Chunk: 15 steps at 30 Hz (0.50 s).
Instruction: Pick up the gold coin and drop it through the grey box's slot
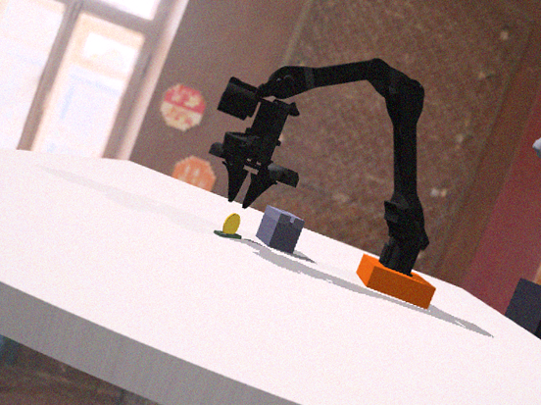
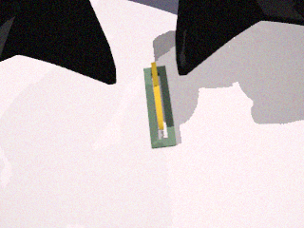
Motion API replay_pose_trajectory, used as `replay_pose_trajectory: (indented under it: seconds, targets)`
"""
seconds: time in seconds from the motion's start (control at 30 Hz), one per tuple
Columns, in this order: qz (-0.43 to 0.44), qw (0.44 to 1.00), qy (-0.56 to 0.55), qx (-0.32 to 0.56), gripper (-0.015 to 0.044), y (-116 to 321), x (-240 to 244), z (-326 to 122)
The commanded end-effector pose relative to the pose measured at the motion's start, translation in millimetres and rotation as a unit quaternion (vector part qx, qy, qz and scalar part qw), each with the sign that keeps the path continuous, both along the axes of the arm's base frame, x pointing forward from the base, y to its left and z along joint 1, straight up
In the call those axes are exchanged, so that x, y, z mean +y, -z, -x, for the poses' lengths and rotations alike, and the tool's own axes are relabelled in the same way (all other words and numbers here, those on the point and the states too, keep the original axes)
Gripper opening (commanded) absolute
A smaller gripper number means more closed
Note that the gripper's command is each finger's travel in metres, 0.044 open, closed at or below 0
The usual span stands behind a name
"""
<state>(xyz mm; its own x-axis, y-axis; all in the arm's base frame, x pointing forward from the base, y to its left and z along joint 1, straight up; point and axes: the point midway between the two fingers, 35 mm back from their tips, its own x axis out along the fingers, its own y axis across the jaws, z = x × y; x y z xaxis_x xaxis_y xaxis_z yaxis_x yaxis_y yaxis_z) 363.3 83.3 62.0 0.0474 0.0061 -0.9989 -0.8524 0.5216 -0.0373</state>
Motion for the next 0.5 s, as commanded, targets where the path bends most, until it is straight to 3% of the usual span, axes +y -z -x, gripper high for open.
replay_pose_trajectory:
  seconds: [0.0,0.47]
  targets:
    - [-0.001,1.0,-0.001,0.005,0.0161,10,0,2]
    - [-0.001,1.0,-0.001,0.005,0.0161,32,0,1]
